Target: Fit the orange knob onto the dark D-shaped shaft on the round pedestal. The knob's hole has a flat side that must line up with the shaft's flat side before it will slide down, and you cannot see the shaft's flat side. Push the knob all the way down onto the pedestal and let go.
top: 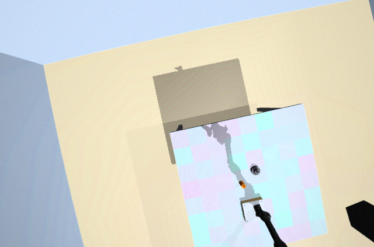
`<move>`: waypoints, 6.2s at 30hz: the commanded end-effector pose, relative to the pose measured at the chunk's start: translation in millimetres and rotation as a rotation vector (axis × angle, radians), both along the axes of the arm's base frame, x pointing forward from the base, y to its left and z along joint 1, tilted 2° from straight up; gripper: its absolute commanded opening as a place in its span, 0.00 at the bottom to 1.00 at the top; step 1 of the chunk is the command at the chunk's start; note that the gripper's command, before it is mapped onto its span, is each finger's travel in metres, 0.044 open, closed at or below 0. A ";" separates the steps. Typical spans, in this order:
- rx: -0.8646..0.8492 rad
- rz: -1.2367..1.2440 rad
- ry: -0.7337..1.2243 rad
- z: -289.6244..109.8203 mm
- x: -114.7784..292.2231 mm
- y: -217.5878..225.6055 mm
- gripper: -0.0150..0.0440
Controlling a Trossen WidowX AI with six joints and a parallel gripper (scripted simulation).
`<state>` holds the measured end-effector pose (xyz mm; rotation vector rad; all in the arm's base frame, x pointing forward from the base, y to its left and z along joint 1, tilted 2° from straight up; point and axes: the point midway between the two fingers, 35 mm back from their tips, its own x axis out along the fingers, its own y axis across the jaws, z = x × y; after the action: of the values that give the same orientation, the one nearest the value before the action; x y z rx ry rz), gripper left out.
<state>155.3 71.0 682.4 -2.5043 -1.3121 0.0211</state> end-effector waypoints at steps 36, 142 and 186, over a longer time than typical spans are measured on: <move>1.797 -0.026 1.700 -194.3 253.1 -40.3 1.00; 2.388 -2.276 1.575 -673.2 102.7 -9.4 0.91; 2.390 -2.271 1.576 -536.3 103.6 -14.5 0.25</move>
<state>263.7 58.1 123.7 0.1123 1.5603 -0.0482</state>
